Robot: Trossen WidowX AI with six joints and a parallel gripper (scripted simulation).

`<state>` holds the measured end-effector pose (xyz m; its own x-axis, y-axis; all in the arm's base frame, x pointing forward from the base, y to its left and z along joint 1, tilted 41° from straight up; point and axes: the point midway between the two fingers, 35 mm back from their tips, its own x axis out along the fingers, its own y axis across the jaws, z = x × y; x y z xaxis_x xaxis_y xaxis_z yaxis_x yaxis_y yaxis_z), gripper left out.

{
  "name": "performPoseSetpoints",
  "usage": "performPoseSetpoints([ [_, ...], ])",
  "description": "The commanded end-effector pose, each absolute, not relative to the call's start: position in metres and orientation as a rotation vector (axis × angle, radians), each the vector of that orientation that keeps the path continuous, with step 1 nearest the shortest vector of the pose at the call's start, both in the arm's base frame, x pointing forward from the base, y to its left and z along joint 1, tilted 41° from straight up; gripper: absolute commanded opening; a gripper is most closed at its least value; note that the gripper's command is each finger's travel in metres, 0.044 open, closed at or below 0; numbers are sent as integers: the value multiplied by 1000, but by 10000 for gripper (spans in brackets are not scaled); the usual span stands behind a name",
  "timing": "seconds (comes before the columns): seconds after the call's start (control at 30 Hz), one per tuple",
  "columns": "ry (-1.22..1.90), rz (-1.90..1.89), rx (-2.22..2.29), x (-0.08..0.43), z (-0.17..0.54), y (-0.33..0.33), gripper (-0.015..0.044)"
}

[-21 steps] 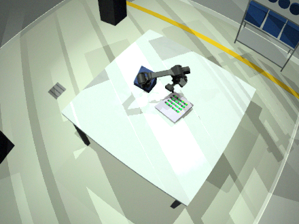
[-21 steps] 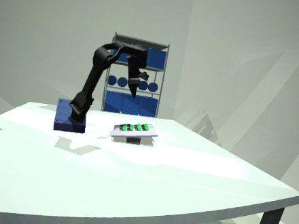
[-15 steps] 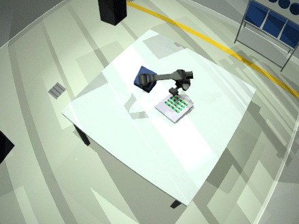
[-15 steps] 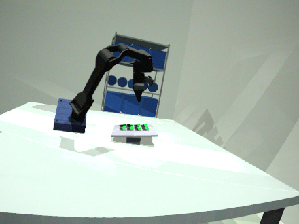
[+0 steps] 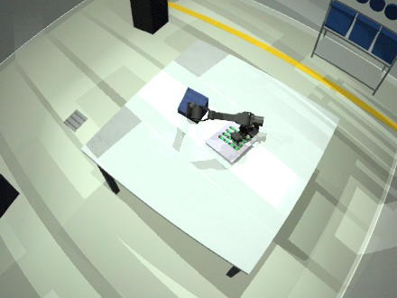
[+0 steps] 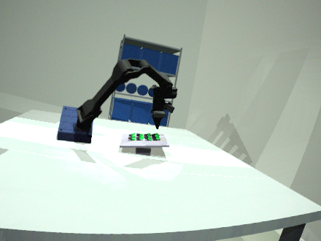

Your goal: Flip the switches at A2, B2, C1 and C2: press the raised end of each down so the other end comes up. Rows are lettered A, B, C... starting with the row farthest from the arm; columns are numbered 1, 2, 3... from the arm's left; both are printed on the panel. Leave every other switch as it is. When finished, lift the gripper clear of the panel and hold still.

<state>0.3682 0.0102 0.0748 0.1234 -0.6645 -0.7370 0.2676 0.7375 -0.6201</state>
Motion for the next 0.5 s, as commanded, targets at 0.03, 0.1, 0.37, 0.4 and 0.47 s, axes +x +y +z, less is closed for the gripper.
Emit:
performPoseSetpoints([
  [0.03,1283,-703,-388,368,69,6,0],
  [0.1,1283,-703,-388,369,64,1,0],
  [0.37,1282,-703,-388,370,59,-3,0],
  [0.4,1282,-703,-388,371,58,-4,0],
  [0.47,1282,-703,-388,371,56,-6,0],
])
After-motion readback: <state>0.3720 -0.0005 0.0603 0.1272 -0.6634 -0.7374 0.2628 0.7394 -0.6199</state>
